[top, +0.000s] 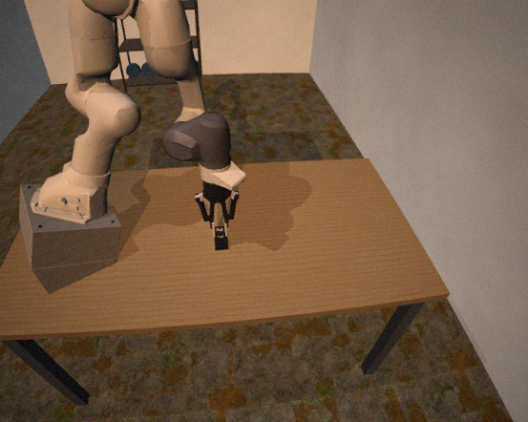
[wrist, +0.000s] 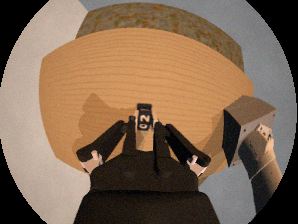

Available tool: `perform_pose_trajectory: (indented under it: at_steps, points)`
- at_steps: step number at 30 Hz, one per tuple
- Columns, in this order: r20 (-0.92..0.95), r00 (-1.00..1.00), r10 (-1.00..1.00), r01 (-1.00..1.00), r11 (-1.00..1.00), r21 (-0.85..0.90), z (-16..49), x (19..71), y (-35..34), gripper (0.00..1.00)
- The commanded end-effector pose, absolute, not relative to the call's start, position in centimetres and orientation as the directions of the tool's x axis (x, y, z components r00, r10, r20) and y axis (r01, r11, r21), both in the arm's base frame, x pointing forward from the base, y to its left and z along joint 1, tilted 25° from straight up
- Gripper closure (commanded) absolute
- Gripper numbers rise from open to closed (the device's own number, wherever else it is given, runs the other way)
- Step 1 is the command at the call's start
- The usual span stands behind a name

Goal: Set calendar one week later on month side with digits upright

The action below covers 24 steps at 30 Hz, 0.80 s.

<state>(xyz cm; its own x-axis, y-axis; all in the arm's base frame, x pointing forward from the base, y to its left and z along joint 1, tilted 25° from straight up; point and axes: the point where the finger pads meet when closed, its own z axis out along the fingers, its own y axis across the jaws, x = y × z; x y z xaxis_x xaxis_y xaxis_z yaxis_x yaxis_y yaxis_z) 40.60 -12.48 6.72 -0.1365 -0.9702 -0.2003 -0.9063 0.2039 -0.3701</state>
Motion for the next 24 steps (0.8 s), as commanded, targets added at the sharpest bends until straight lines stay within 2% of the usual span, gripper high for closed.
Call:
perform_pose_trajectory:
  at_steps: [1, 24]
  points:
    - [-0.195, -0.129, -0.972, -0.906, 0.195, -0.375, 6.80, 40.72, -12.61, 0.83]
    - [-0.193, -0.126, -0.973, -0.907, 0.192, -0.376, 6.82, 40.78, -12.63, 0.83]
